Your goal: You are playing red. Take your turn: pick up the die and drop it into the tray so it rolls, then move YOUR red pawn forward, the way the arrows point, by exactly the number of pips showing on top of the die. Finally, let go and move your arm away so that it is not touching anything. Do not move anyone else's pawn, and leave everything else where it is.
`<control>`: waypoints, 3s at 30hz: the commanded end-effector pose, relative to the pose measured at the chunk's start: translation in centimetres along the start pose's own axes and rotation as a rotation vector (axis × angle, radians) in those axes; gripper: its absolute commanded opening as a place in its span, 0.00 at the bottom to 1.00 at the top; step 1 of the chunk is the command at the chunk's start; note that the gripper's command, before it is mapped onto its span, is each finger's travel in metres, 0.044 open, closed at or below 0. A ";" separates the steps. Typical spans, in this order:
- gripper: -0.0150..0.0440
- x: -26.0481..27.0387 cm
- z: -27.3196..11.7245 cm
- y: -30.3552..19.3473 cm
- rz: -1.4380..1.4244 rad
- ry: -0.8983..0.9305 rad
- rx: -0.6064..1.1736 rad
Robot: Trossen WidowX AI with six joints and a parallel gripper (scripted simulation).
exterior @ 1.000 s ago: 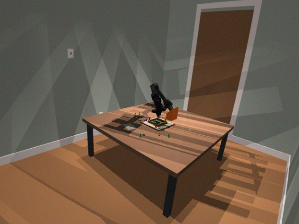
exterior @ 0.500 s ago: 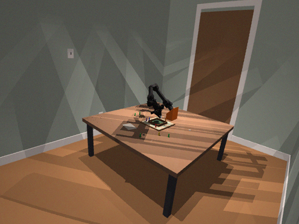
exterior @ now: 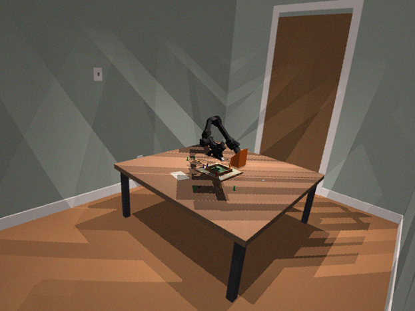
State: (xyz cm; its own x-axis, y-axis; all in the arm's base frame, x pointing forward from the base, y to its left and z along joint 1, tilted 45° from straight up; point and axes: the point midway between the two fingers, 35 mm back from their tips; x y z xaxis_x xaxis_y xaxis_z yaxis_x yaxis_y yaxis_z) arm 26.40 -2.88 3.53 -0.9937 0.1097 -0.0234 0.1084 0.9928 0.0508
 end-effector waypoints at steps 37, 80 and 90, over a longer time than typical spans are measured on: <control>0.92 -0.7 -5.0 3.6 0.001 -0.025 -0.014; 0.59 -12.6 6.6 3.3 1.491 -0.655 0.649; 0.59 -12.5 6.5 3.2 1.491 -0.655 0.649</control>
State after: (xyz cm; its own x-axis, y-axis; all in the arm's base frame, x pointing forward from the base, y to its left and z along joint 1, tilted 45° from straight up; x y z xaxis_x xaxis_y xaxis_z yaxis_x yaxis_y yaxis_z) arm 39.03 -0.70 -2.60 0.0822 0.7096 -0.6997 0.9942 -0.1075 0.0078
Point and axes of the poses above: the point midway between the two fingers, 35 mm back from their tips, its own z axis out along the fingers, its own x axis across the jaws, y = z × x, and after that the axes turned 2 degrees about -z, right-handed
